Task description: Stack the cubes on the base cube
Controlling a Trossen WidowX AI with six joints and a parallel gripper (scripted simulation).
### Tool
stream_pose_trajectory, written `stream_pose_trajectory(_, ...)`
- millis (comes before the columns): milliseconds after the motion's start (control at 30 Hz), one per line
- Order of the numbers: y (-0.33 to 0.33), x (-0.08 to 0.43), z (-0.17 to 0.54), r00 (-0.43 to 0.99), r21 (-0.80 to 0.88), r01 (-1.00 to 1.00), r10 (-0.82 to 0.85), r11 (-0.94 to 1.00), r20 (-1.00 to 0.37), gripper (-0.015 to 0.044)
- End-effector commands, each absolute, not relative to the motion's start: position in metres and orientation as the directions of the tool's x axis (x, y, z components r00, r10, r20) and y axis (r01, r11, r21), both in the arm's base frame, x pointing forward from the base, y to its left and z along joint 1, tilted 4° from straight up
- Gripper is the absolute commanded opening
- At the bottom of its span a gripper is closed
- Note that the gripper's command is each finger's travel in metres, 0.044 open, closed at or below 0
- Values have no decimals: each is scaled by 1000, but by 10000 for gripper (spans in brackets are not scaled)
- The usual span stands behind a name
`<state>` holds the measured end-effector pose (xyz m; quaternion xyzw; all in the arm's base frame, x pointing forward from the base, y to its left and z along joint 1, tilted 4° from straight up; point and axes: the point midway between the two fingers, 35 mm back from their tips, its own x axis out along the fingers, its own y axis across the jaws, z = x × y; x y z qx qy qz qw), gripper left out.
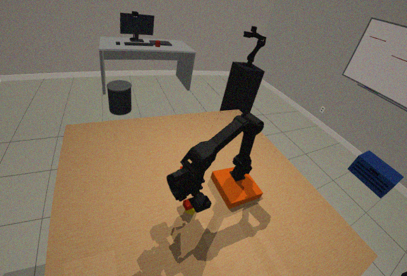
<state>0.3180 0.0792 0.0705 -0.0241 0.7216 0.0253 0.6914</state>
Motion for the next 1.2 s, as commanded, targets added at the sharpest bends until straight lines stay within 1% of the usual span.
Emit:
stream_pose_trajectory(0,80,319,73,-34,5,-71,3,997,-999,205)
stream_pose_trajectory(67,74,318,71,-41,4,-91,1,996,-999,258)
stream_pose_trajectory(100,68,319,73,-40,6,-118,1,993,-999,265)
stream_pose_trajectory(400,4,317,85,-25,11,-403,1,915,-1000,265)
stream_pose_trajectory(733,-65,298,98,-19,8,-677,-6,736,-1000,265)
stream_pose_trajectory(1067,-124,263,109,-40,28,-874,-14,486,-999,265)
stream_pose_trajectory(1167,-128,260,110,-41,30,-884,-14,467,-999,265)
